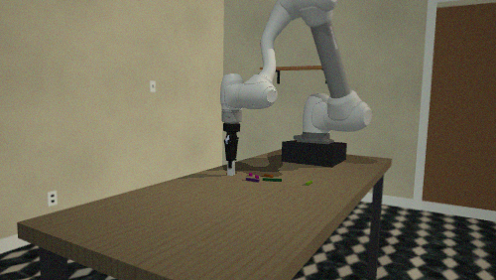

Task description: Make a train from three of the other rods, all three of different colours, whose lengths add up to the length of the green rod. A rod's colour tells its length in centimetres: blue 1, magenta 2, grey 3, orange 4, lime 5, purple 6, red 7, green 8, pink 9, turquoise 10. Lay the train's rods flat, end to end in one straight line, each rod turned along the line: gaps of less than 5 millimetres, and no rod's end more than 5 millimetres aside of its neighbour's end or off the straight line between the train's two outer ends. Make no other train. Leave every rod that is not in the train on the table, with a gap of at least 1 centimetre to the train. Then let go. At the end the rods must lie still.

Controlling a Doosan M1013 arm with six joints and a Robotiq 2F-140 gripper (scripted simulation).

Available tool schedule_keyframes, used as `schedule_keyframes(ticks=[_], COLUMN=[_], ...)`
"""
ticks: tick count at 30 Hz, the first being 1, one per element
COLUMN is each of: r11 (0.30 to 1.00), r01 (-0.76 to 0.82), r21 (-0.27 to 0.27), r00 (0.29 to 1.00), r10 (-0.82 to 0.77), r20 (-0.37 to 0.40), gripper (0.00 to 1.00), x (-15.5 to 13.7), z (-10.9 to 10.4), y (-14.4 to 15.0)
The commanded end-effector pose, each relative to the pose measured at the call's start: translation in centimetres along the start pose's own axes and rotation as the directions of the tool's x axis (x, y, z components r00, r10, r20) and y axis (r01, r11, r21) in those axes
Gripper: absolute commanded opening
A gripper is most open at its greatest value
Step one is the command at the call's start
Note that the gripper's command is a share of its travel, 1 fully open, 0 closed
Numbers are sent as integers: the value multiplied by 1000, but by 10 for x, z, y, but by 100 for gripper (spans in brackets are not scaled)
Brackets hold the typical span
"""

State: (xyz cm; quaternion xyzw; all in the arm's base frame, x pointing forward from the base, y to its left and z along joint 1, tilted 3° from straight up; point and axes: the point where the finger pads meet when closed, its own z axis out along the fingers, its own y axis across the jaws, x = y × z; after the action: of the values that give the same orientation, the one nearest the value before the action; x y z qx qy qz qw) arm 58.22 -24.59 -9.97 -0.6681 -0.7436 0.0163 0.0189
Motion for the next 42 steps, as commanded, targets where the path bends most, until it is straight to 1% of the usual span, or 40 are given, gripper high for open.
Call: schedule_keyframes(ticks=[1, 4, 6, 9, 14, 16, 19, 21, 24, 34, 36, 37, 38, 42], r11=[1000, 1000, 1000, 1000, 1000, 1000, 1000, 1000, 1000, 1000, 1000, 1000, 1000, 1000], r01=[0, 0, 0, 0, 0, 0, 0, 0, 0, 0, -2, -4, -7, -12], r21=[0, 0, 0, 0, 0, 0, 0, 0, 0, 0, 0, -1, -1, -1], r00=[1000, 1000, 1000, 1000, 1000, 1000, 1000, 1000, 1000, 1000, 1000, 1000, 1000, 1000], r10=[0, 0, 0, 0, 0, 0, 0, 0, 0, 0, 2, 4, 7, 12], r20=[0, 0, 0, 0, 0, 0, 0, 0, 0, 0, 0, 0, 0, 0], gripper=[3, 3, 3, 3, 3, 3, 3, 3, 3, 3, 3, 3, 3, 3], x=[0, 0, 0, 0, 0, 0, 0, 0, 0, 1, 13, 28, 49, 90], z=[-1, -6, -14, -33, -71, -71, -89, -96, -100, -100, -100, -101, -101, -101], y=[0, 0, 0, 0, 0, 0, 0, 0, 0, 0, 4, 9, 14, 23])
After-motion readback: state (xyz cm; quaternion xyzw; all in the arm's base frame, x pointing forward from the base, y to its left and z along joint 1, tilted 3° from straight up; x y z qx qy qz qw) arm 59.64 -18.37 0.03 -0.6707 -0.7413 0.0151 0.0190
